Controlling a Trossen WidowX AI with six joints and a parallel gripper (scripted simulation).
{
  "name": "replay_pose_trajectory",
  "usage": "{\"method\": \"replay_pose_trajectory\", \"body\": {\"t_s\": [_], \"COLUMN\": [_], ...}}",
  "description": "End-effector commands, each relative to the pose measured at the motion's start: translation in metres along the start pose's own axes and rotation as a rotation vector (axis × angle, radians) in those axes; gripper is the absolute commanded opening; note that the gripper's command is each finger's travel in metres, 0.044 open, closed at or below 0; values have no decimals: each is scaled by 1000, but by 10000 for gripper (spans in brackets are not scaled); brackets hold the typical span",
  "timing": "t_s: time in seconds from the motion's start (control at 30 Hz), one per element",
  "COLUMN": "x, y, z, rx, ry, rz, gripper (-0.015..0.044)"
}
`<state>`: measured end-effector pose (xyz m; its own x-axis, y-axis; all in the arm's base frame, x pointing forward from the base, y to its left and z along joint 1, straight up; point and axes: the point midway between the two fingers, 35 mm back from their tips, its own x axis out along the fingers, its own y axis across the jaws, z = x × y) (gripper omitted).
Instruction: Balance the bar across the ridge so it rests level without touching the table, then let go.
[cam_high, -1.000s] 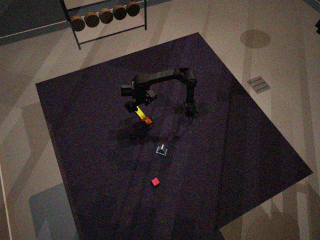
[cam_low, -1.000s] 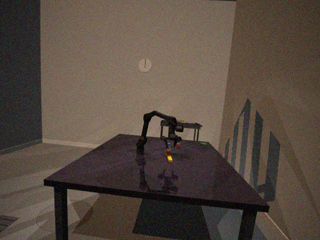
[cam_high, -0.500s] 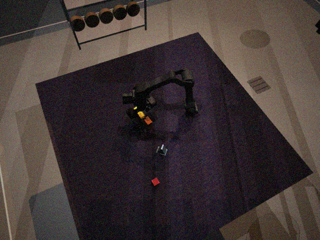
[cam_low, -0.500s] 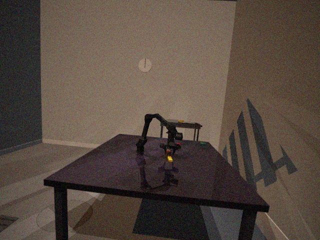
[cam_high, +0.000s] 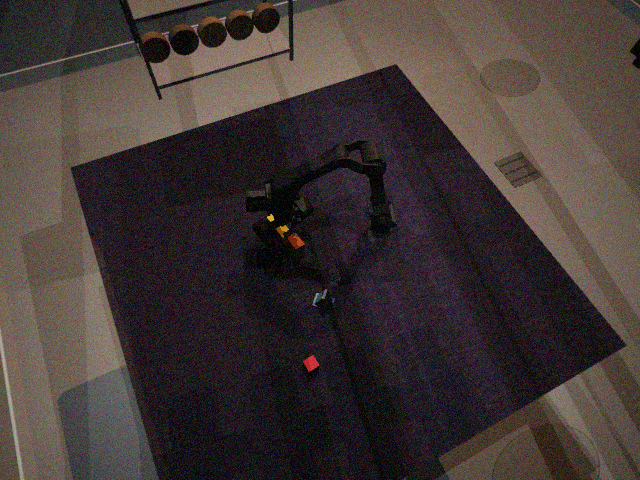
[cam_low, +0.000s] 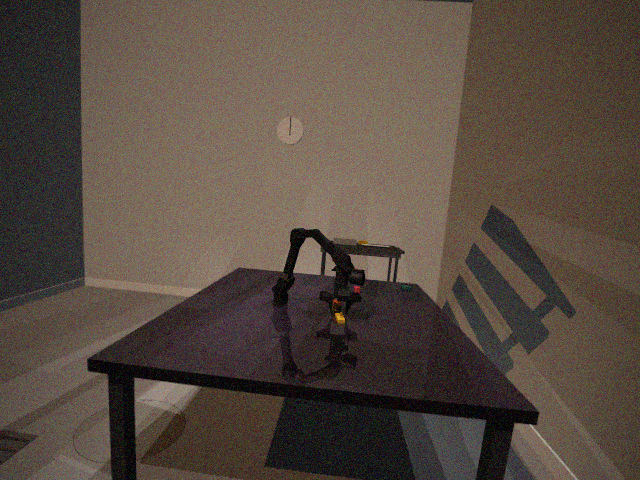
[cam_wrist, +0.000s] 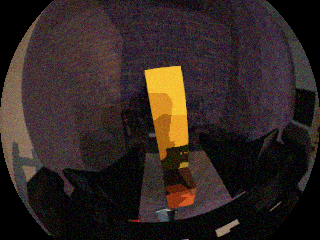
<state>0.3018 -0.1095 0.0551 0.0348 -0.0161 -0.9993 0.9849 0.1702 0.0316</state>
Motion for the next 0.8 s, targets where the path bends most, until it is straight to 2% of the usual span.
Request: {"method": "replay_pose_trajectory", "body": {"t_s": [0.0,0.43,0.63,0.77], "x": [6,6,5,5], "y": [0,0,-1,-1], "z": [-1,-1,0,0], "rx": [-3,-3,0,0], "ry": [6,6,3,3], "rz": [-4,-4,-6,-6], "gripper": [315,315,157,131]}}
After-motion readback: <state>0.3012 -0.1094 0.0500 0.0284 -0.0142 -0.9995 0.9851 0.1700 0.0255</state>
